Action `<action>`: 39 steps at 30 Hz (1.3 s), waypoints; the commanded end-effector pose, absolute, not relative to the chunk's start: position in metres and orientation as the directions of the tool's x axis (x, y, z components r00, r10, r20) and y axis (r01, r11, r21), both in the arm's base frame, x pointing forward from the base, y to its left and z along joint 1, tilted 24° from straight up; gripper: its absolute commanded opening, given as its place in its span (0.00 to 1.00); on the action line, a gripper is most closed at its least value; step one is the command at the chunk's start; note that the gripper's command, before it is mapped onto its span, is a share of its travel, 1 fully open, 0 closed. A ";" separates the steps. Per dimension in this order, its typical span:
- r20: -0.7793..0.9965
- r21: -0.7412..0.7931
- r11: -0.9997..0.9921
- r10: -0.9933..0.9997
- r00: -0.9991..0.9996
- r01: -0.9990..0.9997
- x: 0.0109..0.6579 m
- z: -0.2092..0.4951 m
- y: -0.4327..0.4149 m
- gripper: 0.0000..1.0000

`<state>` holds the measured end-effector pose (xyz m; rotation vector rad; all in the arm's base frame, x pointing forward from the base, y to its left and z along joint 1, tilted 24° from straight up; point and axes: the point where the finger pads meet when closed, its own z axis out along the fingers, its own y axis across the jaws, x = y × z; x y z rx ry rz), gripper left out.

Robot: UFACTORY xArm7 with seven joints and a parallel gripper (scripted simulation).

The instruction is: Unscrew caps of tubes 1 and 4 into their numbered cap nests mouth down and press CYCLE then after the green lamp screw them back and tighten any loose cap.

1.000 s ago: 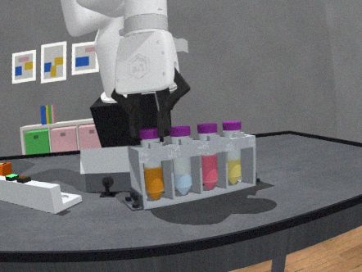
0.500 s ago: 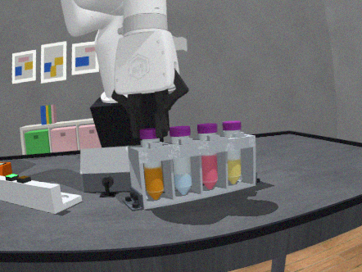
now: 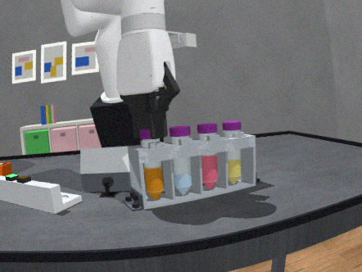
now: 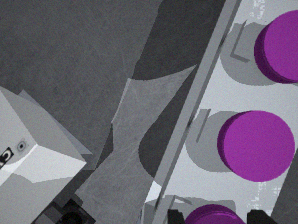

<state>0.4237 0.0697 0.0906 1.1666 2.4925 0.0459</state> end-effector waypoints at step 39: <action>0.041 0.406 -0.423 0.894 0.447 0.810 0.425 0.091 0.071 0.46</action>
